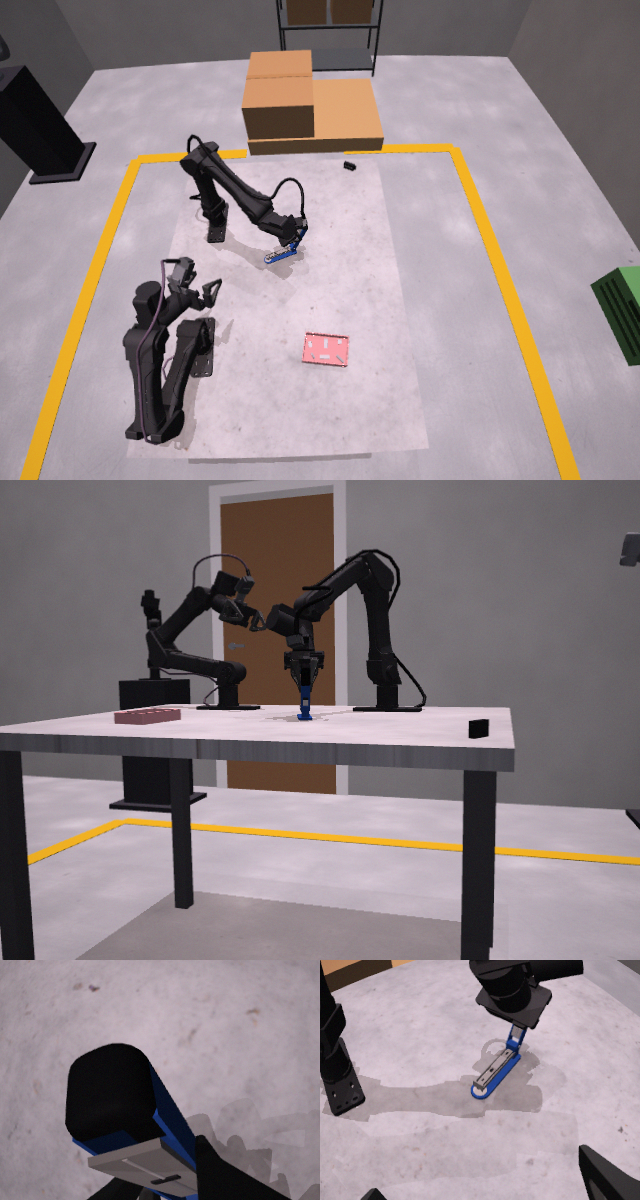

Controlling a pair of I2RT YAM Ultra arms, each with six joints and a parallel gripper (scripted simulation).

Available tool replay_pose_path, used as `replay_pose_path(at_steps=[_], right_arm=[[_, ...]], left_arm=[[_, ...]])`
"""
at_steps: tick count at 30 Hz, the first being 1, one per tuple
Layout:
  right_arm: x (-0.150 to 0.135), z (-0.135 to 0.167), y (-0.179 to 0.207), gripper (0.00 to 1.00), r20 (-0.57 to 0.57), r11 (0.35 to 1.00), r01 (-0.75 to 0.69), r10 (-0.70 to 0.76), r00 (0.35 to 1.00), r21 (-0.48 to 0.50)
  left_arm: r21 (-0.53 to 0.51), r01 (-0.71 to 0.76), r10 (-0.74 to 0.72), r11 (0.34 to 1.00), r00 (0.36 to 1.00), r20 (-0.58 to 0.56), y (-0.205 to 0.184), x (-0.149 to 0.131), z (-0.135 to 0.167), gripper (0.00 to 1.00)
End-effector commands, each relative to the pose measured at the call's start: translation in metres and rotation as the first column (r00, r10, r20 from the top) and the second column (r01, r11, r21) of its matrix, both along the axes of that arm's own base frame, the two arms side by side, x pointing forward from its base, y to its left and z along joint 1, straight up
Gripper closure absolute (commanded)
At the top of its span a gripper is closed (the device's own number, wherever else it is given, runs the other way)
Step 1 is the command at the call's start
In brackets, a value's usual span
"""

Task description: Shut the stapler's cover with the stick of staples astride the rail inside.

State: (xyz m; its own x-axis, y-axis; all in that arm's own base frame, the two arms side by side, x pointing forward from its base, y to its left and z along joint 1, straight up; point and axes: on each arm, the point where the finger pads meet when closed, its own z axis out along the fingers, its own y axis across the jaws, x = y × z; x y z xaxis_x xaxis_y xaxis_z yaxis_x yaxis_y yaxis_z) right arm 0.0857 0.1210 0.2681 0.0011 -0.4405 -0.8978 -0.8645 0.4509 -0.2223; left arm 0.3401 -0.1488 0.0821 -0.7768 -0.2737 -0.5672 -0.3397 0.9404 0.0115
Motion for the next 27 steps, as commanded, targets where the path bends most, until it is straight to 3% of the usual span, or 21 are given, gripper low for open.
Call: replay_pose_path(at_steps=[1, 2, 6, 7, 18, 19, 20, 26, 27], right_arm=[[0.0, 0.002, 0.0, 0.0, -0.003, 1.0, 0.0, 0.0, 1.0, 0.014], [0.0, 0.002, 0.0, 0.0, -0.003, 1.0, 0.0, 0.0, 1.0, 0.014], [0.0, 0.002, 0.0, 0.0, -0.003, 1.0, 0.0, 0.0, 1.0, 0.014], [0.0, 0.002, 0.0, 0.0, -0.003, 1.0, 0.0, 0.0, 1.0, 0.014], [0.0, 0.002, 0.0, 0.0, -0.003, 1.0, 0.0, 0.0, 1.0, 0.014], [0.0, 0.002, 0.0, 0.0, -0.003, 1.0, 0.0, 0.0, 1.0, 0.014], [0.0, 0.002, 0.0, 0.0, -0.003, 1.0, 0.0, 0.0, 1.0, 0.014], [0.0, 0.002, 0.0, 0.0, -0.003, 1.0, 0.0, 0.0, 1.0, 0.014], [0.0, 0.002, 0.0, 0.0, -0.003, 1.0, 0.0, 0.0, 1.0, 0.014]], left_arm=[[-0.007, -0.017, 0.017, 1.0, 0.999, 0.046, 0.001, 0.003, 0.006, 1.0], [-0.007, -0.017, 0.017, 1.0, 0.999, 0.046, 0.001, 0.003, 0.006, 1.0], [-0.007, -0.017, 0.017, 1.0, 0.999, 0.046, 0.001, 0.003, 0.006, 0.55], [-0.002, -0.011, 0.011, 1.0, 0.999, 0.031, 0.001, 0.003, 0.004, 0.48], [-0.005, -0.013, 0.014, 1.0, 0.999, 0.043, -0.004, -0.005, 0.023, 0.48], [-0.005, -0.013, 0.013, 1.0, 0.999, 0.043, -0.004, -0.005, 0.024, 0.37], [-0.005, -0.013, 0.013, 1.0, 0.999, 0.043, -0.005, -0.007, 0.027, 0.36], [-0.006, -0.013, 0.013, 1.0, 0.999, 0.042, -0.01, -0.022, 0.048, 0.36], [-0.019, 0.0, 0.001, 1.0, 0.999, 0.043, -0.014, -0.021, 0.048, 0.47]])
